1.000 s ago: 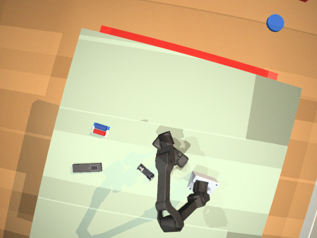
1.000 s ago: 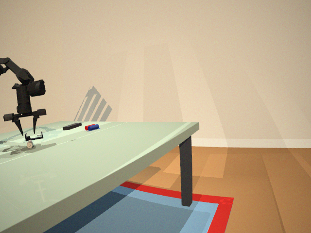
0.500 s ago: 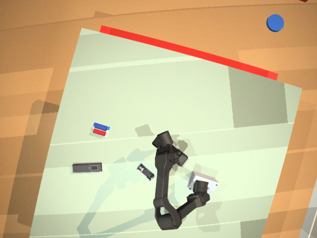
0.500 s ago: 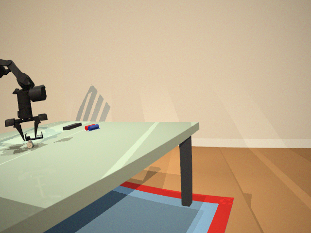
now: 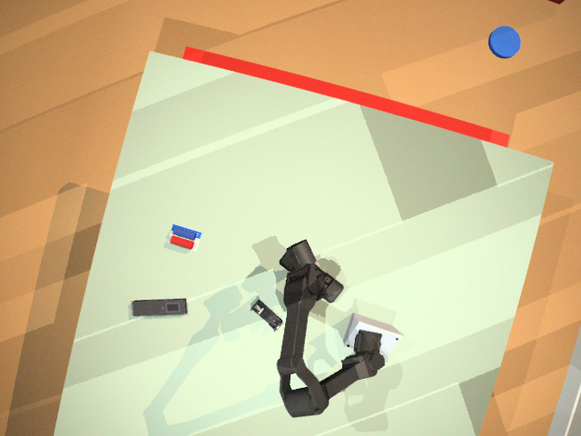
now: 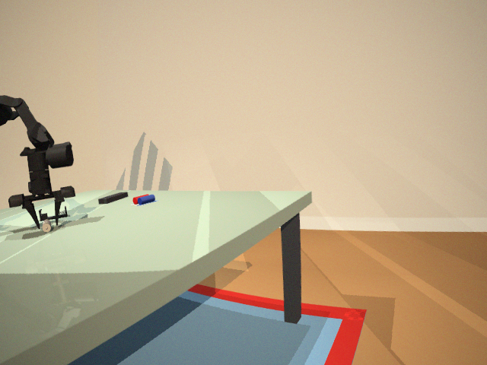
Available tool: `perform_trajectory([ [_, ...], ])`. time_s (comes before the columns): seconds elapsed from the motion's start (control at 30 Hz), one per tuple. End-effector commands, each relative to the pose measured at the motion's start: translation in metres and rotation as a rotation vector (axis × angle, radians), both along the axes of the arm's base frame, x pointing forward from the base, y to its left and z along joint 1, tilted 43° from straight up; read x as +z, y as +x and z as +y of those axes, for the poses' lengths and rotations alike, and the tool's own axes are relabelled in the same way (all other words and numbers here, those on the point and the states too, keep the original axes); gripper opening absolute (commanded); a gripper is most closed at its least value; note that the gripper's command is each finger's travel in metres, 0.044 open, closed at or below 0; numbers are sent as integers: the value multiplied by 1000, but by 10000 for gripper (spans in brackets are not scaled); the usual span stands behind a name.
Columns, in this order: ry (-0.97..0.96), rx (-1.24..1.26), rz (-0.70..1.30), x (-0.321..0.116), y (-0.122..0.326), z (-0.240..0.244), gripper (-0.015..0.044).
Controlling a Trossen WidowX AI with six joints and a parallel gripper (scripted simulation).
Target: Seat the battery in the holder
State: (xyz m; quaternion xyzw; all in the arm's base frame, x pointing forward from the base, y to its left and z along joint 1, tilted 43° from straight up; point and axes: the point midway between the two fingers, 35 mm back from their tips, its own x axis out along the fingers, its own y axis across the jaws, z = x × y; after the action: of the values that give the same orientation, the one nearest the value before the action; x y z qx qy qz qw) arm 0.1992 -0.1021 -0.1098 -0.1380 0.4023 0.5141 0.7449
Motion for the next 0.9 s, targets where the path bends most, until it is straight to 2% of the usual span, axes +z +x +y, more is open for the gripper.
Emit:
perform_trajectory([
  [0.0,10,-6,9,-2,-2,5,192],
  [0.07,10,-6,9,-2,-2,5,140],
  [0.33,10,-6,9,-2,-2,5,86],
  [0.57,10,-6,9,-1,-2,4,83],
  [0.73,8,-6,10,29,-8,-24,83],
  [0.87,8,-6,10,34,-9,-28,83],
])
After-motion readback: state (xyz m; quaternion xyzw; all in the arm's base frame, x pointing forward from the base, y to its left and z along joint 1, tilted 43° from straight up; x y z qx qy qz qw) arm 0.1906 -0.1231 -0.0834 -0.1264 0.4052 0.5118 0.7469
